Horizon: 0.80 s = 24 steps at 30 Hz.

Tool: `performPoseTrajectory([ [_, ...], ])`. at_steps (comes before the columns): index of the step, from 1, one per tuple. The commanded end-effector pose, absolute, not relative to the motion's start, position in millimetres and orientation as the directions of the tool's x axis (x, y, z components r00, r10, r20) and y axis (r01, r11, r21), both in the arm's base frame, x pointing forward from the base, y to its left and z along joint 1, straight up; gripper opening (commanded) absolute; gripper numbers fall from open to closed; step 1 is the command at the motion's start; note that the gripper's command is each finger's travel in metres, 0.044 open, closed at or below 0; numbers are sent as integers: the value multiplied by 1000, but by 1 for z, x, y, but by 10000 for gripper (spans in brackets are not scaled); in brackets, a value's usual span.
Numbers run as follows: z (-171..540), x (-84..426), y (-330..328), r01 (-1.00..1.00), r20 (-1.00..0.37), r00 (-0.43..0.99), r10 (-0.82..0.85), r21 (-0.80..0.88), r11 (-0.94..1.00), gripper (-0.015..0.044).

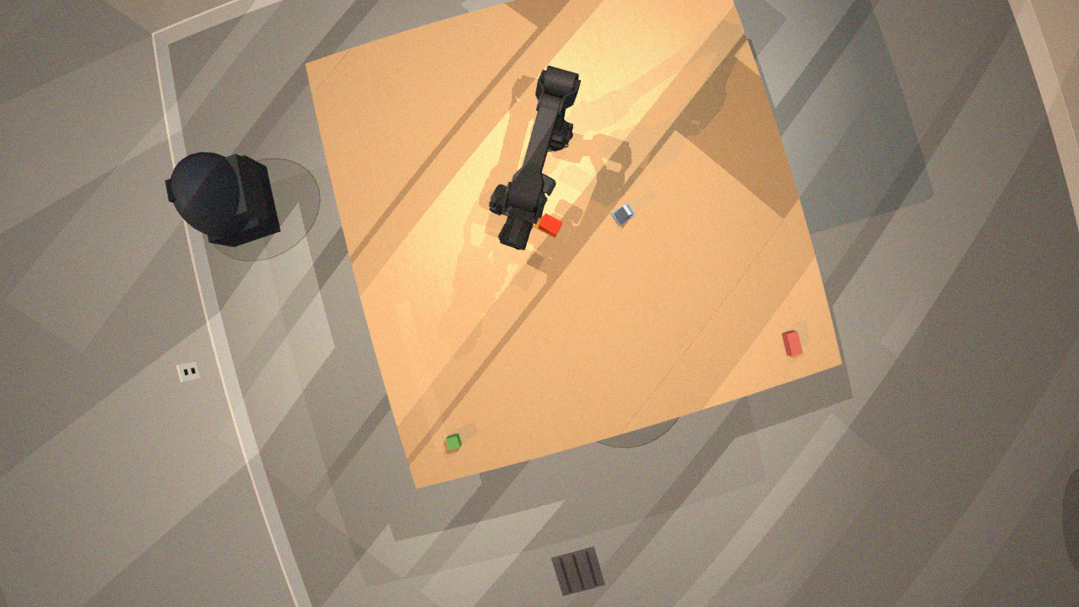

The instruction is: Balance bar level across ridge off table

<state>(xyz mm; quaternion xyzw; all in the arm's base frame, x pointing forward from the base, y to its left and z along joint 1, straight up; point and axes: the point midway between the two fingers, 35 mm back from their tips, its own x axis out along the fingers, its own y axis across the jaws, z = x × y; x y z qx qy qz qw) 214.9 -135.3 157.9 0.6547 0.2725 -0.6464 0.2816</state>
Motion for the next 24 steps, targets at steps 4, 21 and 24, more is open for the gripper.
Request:
performPoseTrajectory([
  [4, 160, 229, -112, 801, -1000, 21, -10, 23, -598, 0],
  [21, 161, 251, -49, 941, -1000, 23, -4, 23, -337, 0],
  [24, 161, 253, -37, 958, -1000, 23, -3, 23, -286, 0],
])
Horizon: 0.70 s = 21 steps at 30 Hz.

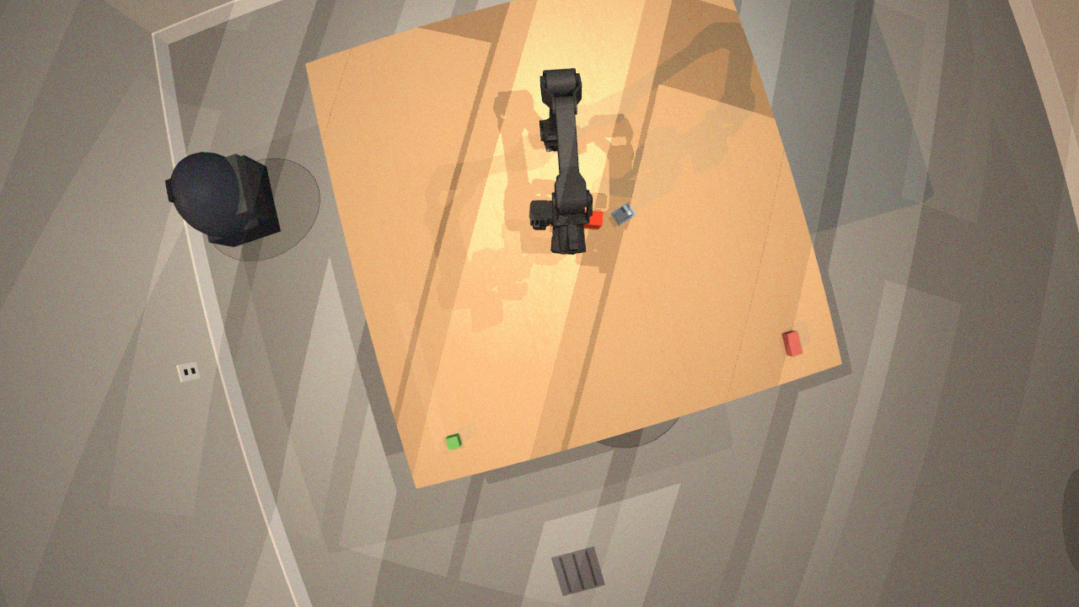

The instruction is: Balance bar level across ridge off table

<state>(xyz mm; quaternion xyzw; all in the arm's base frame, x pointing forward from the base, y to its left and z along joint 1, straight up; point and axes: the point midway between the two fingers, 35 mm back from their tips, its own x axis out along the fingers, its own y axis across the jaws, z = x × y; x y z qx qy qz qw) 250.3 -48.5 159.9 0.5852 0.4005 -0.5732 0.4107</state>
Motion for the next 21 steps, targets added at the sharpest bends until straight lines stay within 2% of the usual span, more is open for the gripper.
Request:
performPoseTrajectory([
  [1, 161, 254, -33, 963, -1000, 23, -3, 23, -269, 0],
  [21, 162, 261, 43, 996, -1000, 24, 4, 24, 85, 0],
])
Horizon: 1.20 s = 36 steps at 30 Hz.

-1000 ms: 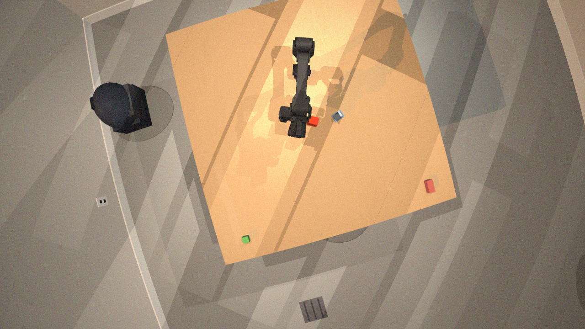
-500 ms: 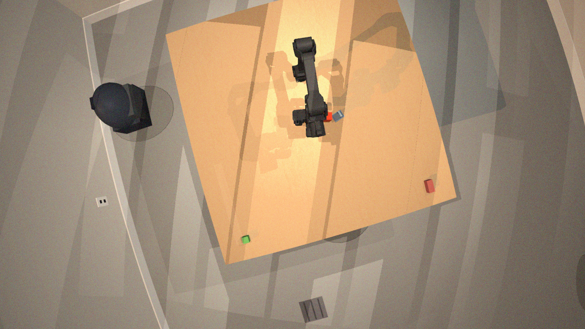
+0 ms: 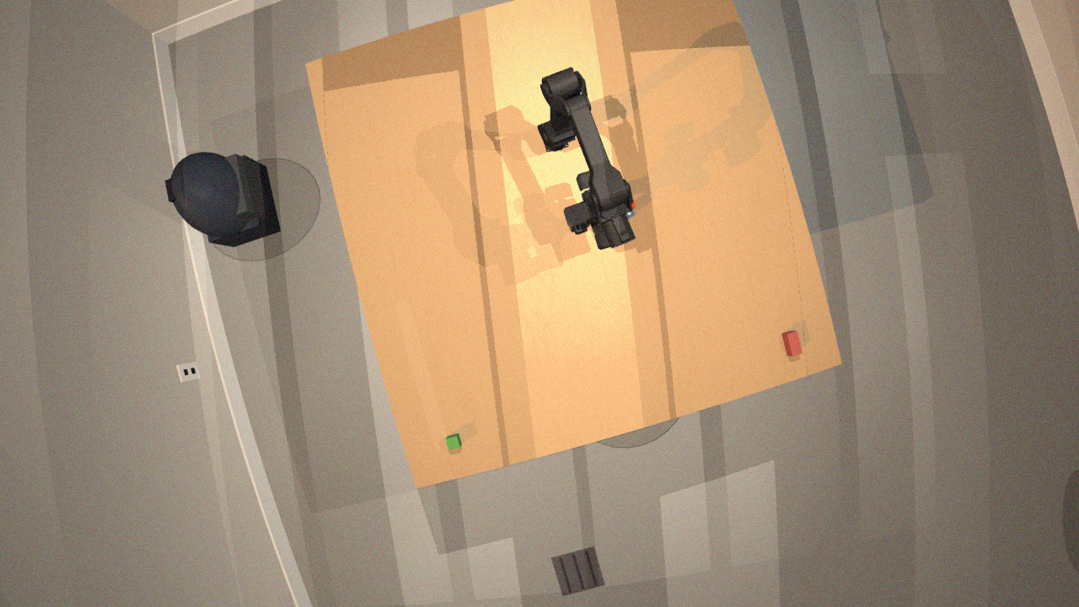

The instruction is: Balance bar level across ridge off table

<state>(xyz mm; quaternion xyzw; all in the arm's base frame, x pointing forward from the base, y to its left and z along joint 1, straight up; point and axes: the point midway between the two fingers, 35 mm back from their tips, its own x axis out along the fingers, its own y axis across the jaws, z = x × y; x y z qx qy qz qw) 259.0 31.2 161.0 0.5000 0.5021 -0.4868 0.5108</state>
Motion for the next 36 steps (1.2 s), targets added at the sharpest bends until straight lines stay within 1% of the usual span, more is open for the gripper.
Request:
performPoseTrajectory([
  [1, 162, 261, 46, 994, -1000, 24, 4, 24, 102, 0],
  [12, 163, 264, 88, 956, -1000, 24, 8, 25, 291, 0],
  [36, 134, 270, 93, 953, -1000, 24, 8, 26, 302, 0],
])
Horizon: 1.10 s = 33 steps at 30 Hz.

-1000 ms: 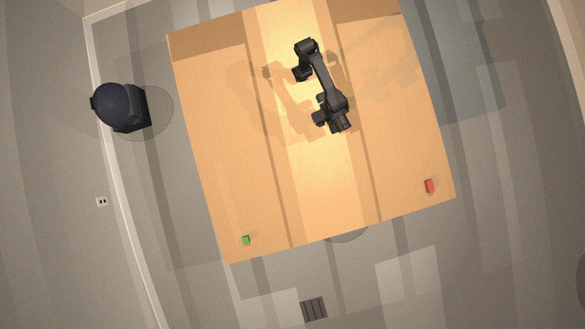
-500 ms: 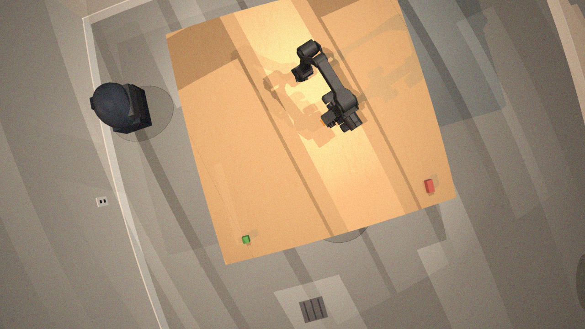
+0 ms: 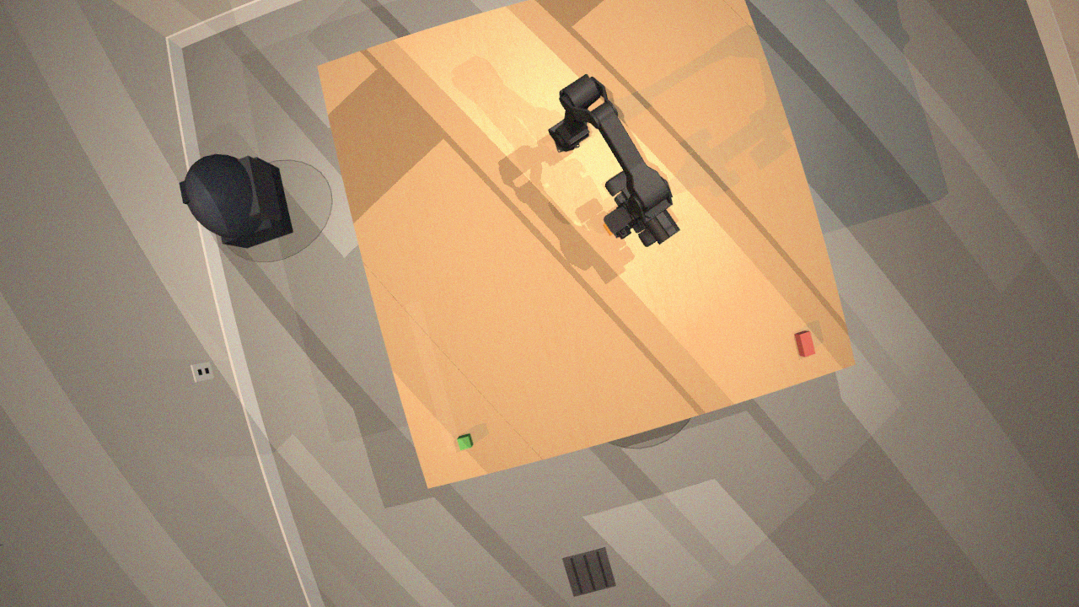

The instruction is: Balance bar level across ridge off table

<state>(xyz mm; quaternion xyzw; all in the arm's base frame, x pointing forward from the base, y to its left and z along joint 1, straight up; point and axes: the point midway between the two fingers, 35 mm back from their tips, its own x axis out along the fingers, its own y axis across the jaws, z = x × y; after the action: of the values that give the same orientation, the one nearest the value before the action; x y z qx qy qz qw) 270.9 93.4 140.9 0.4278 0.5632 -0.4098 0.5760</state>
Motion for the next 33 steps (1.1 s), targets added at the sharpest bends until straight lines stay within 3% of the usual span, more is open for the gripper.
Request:
performPoseTrajectory([
  [1, 132, 270, 93, 953, -1000, 24, 8, 26, 302, 0],
  [33, 121, 270, 93, 953, -1000, 24, 8, 26, 302, 0],
])
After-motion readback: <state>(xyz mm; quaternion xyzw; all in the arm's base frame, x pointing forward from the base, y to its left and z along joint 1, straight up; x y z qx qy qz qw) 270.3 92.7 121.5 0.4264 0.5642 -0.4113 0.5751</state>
